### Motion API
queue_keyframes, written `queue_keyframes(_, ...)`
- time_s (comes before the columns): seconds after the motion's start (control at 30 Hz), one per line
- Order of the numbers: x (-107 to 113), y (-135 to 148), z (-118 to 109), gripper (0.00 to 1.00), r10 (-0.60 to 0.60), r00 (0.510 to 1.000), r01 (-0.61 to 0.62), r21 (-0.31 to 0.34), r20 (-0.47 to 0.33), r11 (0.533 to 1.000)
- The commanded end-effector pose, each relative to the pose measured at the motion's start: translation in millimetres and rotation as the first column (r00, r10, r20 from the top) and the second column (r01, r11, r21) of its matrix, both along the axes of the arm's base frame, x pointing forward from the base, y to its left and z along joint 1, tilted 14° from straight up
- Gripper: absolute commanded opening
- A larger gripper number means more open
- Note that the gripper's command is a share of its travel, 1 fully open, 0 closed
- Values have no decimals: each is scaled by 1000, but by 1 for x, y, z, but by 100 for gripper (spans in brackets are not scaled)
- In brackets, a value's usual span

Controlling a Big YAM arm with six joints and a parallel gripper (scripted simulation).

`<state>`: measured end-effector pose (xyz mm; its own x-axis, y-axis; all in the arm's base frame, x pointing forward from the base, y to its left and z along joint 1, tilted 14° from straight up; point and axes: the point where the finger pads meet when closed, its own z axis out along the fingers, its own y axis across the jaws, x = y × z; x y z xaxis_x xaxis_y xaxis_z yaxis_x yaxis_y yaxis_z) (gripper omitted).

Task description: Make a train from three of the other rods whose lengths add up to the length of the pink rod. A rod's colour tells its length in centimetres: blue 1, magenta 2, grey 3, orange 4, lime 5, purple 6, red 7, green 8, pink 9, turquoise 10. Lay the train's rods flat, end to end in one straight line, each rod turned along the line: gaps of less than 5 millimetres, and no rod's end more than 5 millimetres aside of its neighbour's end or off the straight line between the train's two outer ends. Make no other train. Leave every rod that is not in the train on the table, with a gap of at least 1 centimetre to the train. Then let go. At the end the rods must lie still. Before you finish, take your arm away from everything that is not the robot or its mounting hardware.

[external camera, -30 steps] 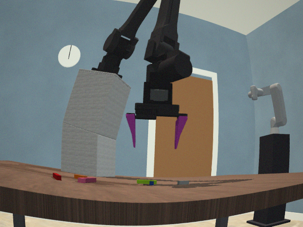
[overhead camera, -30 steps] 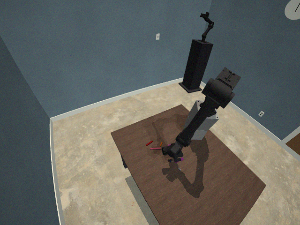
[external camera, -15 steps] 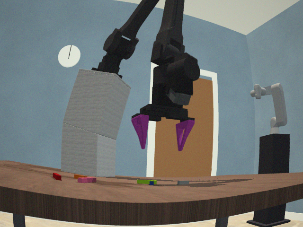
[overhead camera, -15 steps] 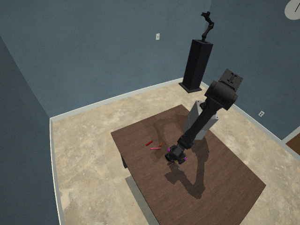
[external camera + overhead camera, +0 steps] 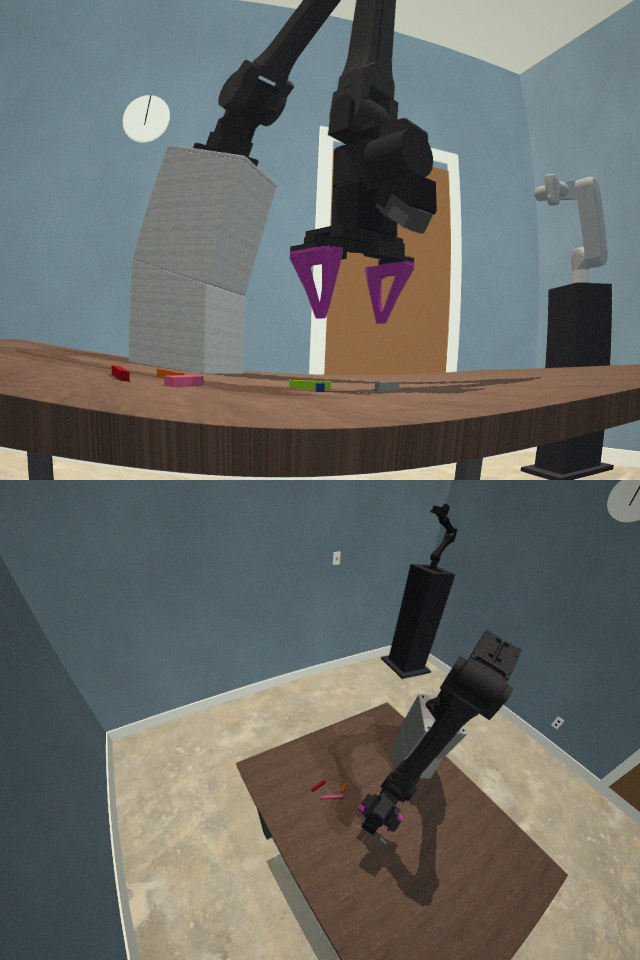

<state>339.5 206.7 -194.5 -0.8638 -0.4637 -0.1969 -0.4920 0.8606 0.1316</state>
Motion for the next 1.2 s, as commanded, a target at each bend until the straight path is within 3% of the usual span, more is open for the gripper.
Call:
queue_keyframes(0.0,-1,6,-4,100,121,992,-121,-16,16,993)
queue_keyframes(0.03,-1,6,-4,100,121,992,-121,-16,16,993)
queue_keyframes(0.07,-2,10,-4,100,217,976,-216,-31,36,976)
queue_keyframes(0.2,2,2,-4,100,193,981,-192,-29,34,981)
queue_keyframes(0.23,-4,15,-4,100,312,949,-310,-46,54,950)
queue_keyframes(0.37,-3,14,-4,100,308,950,-306,-43,53,951)
queue_keyframes(0.4,-5,20,-5,100,404,912,-400,-62,71,914)
queue_keyframes(0.6,0,12,-5,100,382,921,-379,-60,70,924)
queue_keyframes(0.63,-6,24,-5,100,491,867,-485,-81,85,871)
queue_keyframes(0.77,-6,25,-5,100,491,867,-486,-78,85,871)
queue_keyframes(0.8,-7,29,-5,100,572,815,-563,-99,98,820)
queue_keyframes(0.9,-3,23,-5,100,557,825,-549,-98,98,830)
queue_keyframes(0.93,-9,33,-5,100,645,757,-634,-119,108,764)
queue_keyframes(1.07,-6,28,-6,100,633,767,-623,-116,107,774)
queue_keyframes(1.1,-10,37,-6,100,709,695,-696,-138,117,705)
queue_keyframes(1.17,-10,37,-6,100,709,695,-696,-138,117,705)
